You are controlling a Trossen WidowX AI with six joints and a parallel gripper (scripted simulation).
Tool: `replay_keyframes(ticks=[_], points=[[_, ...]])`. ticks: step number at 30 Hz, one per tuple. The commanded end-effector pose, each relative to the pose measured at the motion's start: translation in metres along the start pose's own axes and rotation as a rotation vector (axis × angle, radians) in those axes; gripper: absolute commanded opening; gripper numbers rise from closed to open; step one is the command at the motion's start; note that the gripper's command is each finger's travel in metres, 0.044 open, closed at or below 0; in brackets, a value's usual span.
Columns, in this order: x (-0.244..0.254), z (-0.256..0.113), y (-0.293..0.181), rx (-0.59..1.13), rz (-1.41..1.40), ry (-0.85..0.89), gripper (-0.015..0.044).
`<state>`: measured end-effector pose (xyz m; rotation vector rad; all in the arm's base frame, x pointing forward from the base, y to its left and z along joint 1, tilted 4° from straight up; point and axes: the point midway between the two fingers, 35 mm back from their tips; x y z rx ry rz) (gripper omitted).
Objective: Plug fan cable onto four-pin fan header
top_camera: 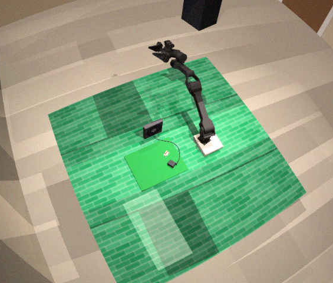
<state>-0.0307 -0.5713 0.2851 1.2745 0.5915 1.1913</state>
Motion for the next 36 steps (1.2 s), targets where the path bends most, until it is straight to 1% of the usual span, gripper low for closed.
replay_keyframes(ticks=[1,2,4,6,8,13,19,25,31,36], points=[[0.000,0.000,0.000,0.000,0.000,0.000,0.0426],[0.000,0.000,0.000,0.000,0.000,0.000,0.0440],[0.000,0.000,0.000,0.000,0.000,0.000,0.0440],[0.001,0.005,0.000,-0.003,0.001,0.003,0.0387],[0.003,0.021,-0.001,-0.012,0.006,0.011,0.0335],[0.017,0.091,-0.011,-0.035,0.025,0.025,0.0210],[0.047,0.167,-0.034,-0.019,0.005,0.023,0.0210],[0.091,0.237,-0.071,0.053,-0.041,0.010,0.0210],[0.143,0.284,-0.114,0.165,-0.108,0.009,0.0210],[0.196,0.312,-0.157,0.295,-0.191,0.031,0.0210]])
Point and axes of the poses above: the point midway between the two fingers, 35 mm back from their tips, its own z axis out along the fingers, its own x axis across the jaws, y = z × x, and after that the axes turned 4 degrees about z, right-handed
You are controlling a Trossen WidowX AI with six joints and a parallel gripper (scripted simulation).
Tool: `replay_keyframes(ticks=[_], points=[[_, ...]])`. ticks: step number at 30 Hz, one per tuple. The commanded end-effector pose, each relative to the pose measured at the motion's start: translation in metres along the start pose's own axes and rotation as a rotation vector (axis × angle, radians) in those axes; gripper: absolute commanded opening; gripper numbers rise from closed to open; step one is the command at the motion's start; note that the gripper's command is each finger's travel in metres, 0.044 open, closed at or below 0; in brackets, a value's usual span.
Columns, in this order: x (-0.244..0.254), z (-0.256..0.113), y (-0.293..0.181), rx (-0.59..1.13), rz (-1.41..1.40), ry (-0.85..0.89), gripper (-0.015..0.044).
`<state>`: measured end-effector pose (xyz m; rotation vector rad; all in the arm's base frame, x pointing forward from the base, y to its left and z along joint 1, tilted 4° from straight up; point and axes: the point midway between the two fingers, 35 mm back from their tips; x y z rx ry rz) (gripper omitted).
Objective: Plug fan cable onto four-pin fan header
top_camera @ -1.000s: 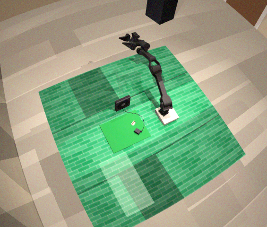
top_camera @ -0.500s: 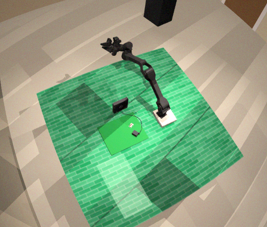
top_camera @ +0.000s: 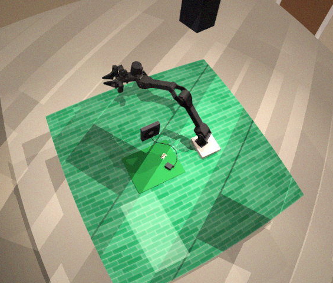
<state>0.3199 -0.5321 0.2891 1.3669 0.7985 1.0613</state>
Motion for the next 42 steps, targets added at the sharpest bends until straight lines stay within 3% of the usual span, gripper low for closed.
replay_keyframes(ticks=[1,8,14,21,32,42], points=[[0.057,0.031,-0.032,0.135,-0.087,0.024,0.0210],[0.149,0.050,-0.082,0.352,-0.260,0.118,0.0210],[0.193,0.040,-0.111,0.471,-0.376,0.210,0.0210],[0.286,0.010,-0.157,0.687,-0.622,0.426,0.0210],[0.403,-0.105,-0.211,0.959,-1.104,0.966,0.0210],[0.446,-0.242,-0.220,1.044,-1.560,1.655,0.0210]])
Point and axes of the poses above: the point midway between the two fingers, 35 mm back from their tips, its own z axis out along the fingers, its own x axis across the jaws, y = z × x, and after that the axes turned 4 degrees about z, right-handed
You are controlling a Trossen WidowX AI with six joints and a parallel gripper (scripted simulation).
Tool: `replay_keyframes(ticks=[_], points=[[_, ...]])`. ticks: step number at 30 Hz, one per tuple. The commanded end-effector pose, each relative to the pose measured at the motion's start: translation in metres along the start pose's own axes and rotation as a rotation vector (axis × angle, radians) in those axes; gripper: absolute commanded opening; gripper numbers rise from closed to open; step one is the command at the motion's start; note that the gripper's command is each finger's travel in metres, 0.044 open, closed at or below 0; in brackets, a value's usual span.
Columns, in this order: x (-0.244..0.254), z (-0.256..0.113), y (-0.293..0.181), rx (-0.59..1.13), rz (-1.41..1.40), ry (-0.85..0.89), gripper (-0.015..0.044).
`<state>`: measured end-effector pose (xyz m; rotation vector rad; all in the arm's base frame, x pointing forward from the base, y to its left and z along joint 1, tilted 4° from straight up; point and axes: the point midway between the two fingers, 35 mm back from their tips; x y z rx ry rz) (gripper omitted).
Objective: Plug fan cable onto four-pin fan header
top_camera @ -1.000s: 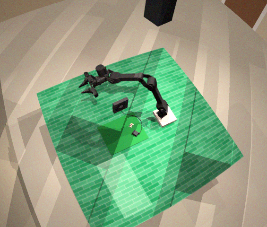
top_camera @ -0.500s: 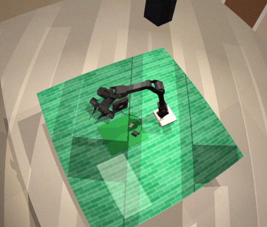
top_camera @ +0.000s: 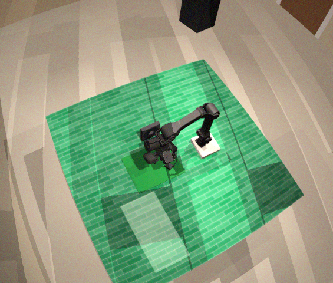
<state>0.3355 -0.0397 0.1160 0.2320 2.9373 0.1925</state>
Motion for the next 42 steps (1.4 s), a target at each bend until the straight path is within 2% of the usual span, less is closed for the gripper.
replay_keyframes(ticks=[1,14,17,23,42], points=[[0.067,-0.004,0.023,0.059,-0.348,0.225,0.0210],[0.072,-0.005,0.025,0.062,-0.376,0.242,0.0210],[0.074,0.008,0.024,0.062,-0.376,0.242,0.0210],[0.087,0.060,0.018,0.062,-0.376,0.243,0.0210],[0.091,0.081,0.016,0.062,-0.376,0.243,0.0210]])
Point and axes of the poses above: the point midway between the two fingers, 35 mm back from their tips, its own z axis out along the fingers, its own x axis across the jaws, y = z × x, and after that the axes turned 4 degrees about z, right-handed
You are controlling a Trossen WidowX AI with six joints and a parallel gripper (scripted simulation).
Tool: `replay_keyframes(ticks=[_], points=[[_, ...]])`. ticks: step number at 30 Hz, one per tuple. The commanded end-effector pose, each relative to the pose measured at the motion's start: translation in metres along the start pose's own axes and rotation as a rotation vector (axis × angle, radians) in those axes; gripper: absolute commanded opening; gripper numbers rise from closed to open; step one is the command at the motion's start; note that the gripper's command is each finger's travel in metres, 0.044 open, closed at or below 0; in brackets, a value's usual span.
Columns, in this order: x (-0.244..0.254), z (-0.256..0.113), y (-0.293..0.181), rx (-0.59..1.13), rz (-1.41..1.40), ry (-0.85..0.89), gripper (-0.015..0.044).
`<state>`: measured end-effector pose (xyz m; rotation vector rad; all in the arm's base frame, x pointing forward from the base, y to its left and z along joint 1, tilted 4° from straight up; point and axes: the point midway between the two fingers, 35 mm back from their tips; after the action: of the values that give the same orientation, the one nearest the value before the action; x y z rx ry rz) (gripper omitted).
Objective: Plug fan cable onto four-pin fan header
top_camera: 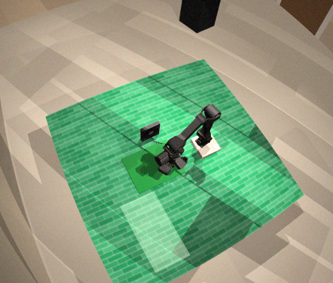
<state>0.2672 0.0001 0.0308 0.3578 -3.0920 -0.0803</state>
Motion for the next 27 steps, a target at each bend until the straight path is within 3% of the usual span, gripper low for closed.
replay_keyframes(ticks=[1,19,24,27], points=[[0.002,0.009,0.000,0.001,0.003,0.007,0.0210],[0.003,0.028,0.000,0.001,0.003,0.007,0.0210],[0.002,0.026,0.000,-0.001,-0.003,0.003,0.0079],[0.002,0.026,0.000,-0.001,-0.003,0.003,0.0059]])
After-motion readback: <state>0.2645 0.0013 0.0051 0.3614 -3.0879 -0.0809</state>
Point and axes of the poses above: the point midway between the two fingers, 35 mm back from their tips, its own z axis out along the fingers, its own x axis across the jaws, y = z × x, and after that the axes turned 4 degrees about z, right-handed
